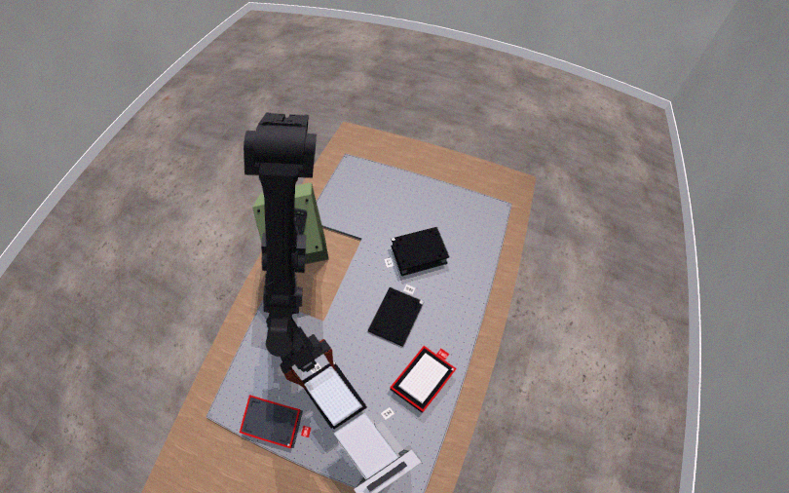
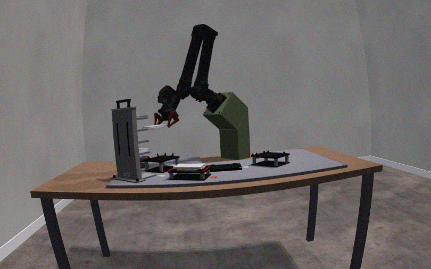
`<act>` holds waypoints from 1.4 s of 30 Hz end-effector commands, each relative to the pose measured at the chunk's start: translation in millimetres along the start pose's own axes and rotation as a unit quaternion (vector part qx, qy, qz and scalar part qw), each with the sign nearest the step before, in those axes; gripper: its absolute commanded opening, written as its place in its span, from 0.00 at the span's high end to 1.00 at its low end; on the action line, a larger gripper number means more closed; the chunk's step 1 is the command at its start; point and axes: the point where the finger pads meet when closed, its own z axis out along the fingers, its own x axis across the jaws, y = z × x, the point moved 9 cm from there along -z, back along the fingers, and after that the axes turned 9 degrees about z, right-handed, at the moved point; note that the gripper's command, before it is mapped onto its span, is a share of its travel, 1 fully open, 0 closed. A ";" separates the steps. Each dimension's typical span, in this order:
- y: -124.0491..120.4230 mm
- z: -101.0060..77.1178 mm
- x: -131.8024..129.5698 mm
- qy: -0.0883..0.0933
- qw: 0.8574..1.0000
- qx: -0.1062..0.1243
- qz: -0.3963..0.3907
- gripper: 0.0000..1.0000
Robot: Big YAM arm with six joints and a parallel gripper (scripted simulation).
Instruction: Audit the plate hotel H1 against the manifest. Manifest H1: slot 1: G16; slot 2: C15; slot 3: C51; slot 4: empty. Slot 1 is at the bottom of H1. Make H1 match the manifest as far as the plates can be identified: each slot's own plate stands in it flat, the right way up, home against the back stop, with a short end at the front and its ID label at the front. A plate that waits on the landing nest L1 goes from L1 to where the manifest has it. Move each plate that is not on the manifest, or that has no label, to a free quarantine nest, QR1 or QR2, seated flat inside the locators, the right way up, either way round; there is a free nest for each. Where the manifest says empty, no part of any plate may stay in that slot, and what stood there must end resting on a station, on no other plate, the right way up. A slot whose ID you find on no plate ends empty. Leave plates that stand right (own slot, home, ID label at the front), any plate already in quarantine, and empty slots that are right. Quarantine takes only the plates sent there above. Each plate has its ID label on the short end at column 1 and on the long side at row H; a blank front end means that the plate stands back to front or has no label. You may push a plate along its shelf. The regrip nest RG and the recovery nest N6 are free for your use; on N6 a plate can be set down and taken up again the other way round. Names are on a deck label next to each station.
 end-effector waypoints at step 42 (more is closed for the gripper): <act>-24.4 -5.0 -5.1 0.000 1.000 -0.011 0.001 0.14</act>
